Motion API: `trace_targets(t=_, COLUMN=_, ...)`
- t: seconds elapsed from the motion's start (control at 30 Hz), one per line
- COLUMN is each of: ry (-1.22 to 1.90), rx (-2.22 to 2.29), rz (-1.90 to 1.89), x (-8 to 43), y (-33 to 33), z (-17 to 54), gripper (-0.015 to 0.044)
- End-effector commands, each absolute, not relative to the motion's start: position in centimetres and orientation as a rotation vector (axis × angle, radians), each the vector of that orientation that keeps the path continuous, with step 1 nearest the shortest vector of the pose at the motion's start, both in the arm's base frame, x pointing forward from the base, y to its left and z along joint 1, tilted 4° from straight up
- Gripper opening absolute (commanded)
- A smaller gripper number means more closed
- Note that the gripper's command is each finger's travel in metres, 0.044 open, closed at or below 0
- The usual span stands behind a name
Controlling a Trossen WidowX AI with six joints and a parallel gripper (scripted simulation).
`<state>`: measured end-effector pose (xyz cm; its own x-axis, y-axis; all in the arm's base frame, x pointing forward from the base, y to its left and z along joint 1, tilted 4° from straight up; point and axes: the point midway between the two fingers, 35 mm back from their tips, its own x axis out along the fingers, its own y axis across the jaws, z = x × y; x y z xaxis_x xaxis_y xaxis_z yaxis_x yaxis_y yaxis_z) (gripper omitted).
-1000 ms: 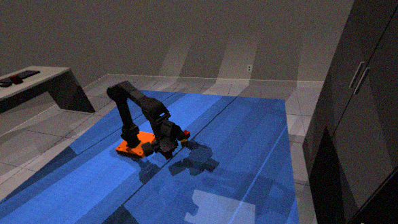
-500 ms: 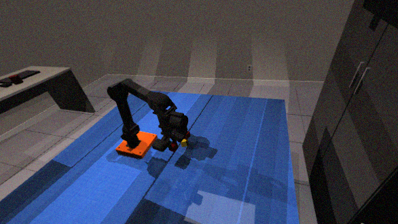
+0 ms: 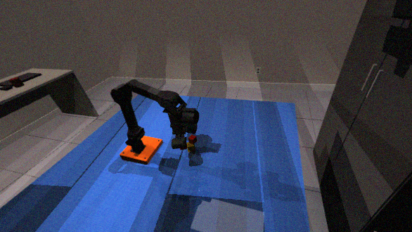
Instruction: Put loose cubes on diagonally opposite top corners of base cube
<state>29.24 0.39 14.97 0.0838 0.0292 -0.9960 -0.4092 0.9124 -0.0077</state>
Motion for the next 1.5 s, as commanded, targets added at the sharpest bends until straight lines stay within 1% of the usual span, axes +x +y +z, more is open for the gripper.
trace_targets(t=0.0, ry=1.435, rx=-0.441, rz=0.446, x=29.0, y=1.5, z=14.9, gripper=0.0105)
trace_targets(t=0.6, ry=1.26, rx=-0.961, rz=0.926, x=27.4, y=6.6, z=14.8, gripper=0.0105)
trace_targets(t=0.83, ry=1.257, rx=-0.966, rz=0.931, x=27.4, y=6.7, z=14.6, gripper=0.0105)
trace_targets(t=1.17, ry=1.254, rx=-0.973, rz=0.937, x=27.5, y=6.7, z=11.8, gripper=0.0105)
trace_targets(t=1.47, ry=1.254, rx=-0.973, rz=0.937, x=27.5, y=6.7, z=11.7, gripper=0.0105)
